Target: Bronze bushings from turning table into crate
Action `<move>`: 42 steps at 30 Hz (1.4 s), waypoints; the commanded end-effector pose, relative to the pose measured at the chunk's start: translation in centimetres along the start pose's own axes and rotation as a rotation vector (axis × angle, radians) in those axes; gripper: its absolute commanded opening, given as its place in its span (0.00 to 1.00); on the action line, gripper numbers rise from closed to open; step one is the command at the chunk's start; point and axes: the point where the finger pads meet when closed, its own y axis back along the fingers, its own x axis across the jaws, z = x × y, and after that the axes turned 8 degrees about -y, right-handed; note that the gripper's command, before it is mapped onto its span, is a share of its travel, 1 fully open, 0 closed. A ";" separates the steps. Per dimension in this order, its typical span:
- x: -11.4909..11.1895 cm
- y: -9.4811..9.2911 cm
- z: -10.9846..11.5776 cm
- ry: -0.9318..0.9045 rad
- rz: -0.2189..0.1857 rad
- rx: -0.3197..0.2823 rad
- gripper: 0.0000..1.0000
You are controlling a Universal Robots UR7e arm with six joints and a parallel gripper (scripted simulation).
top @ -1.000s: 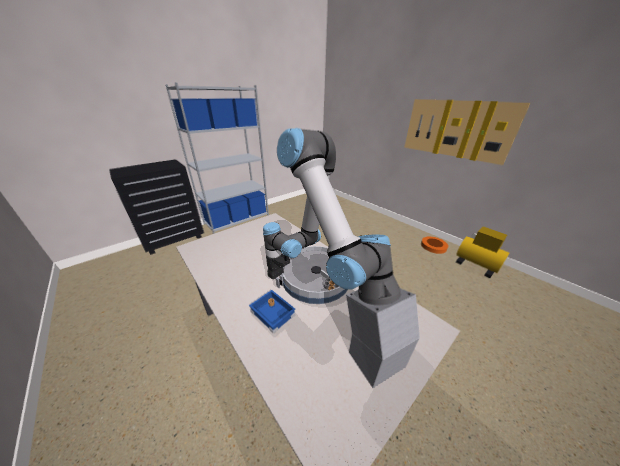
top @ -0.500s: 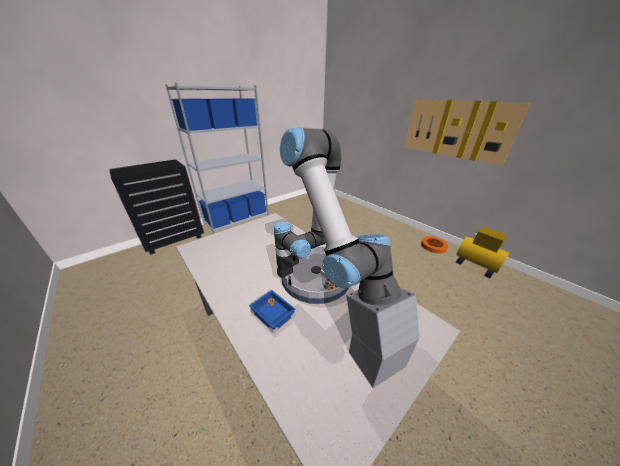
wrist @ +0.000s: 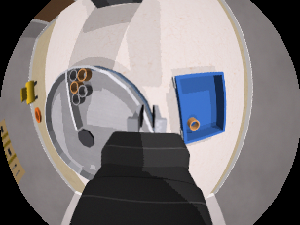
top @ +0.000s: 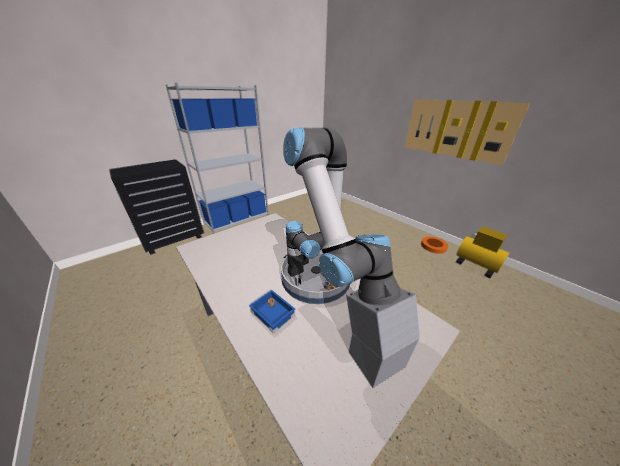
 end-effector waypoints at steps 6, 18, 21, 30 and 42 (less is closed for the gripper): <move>-5.2 -0.2 -1.4 -0.131 0.000 -0.001 0.40; -6.1 -0.2 -1.6 -0.154 -0.001 0.000 0.40; -9.2 -0.3 -2.4 -0.232 -0.002 0.000 0.40; -10.3 -0.3 -2.7 -0.258 -0.002 0.000 0.40; -15.3 -0.5 -4.0 -0.386 -0.004 0.001 0.40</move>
